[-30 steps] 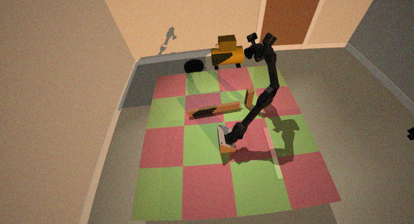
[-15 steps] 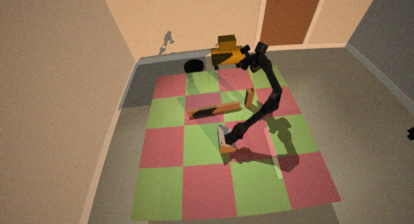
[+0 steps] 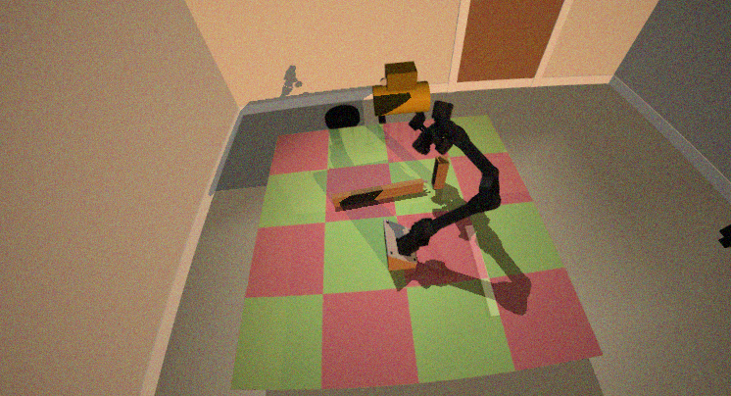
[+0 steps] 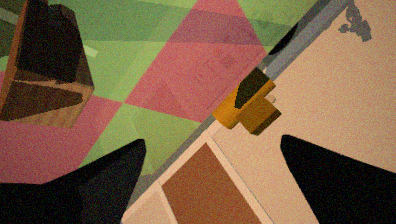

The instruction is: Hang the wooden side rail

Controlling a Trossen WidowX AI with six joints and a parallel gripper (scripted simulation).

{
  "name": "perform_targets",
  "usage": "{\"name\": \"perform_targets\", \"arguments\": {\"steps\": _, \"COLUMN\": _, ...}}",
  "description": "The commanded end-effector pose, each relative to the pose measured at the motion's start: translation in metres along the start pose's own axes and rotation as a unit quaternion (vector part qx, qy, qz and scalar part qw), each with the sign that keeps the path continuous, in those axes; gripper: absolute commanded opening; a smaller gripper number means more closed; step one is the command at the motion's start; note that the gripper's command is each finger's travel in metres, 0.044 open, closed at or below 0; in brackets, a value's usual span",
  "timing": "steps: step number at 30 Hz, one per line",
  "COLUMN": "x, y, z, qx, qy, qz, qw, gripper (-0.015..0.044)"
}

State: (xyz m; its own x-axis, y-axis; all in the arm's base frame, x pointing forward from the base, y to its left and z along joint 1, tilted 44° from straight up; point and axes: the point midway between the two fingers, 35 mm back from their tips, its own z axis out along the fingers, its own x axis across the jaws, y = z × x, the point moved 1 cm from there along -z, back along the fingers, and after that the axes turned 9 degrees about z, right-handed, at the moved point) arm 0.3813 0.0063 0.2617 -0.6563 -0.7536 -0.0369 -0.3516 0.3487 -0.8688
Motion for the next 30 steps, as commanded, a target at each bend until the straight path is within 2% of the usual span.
{"name": "perform_targets", "arguments": {"steps": 1, "x": 0.023, "y": 0.028, "z": 0.003, "qx": -0.006, "qy": 0.029, "qz": -0.043, "qw": 0.999, "gripper": 0.044}}
{"name": "perform_targets", "arguments": {"steps": 8, "x": 0.068, "y": 0.076, "z": 0.004, "qx": -0.025, "qy": 0.068, "qz": -0.115, "qw": 0.991, "gripper": 0.044}}
{"name": "perform_targets", "arguments": {"steps": 16, "x": 0.131, "y": 0.101, "z": 0.008, "qx": -0.002, "qy": 0.162, "qz": -0.17, "qw": 0.972, "gripper": 0.044}}
{"name": "perform_targets", "arguments": {"steps": 30, "x": 0.136, "y": 0.103, "z": 0.008, "qx": 0.0, "qy": 0.169, "qz": -0.174, "qw": 0.97, "gripper": 0.044}}
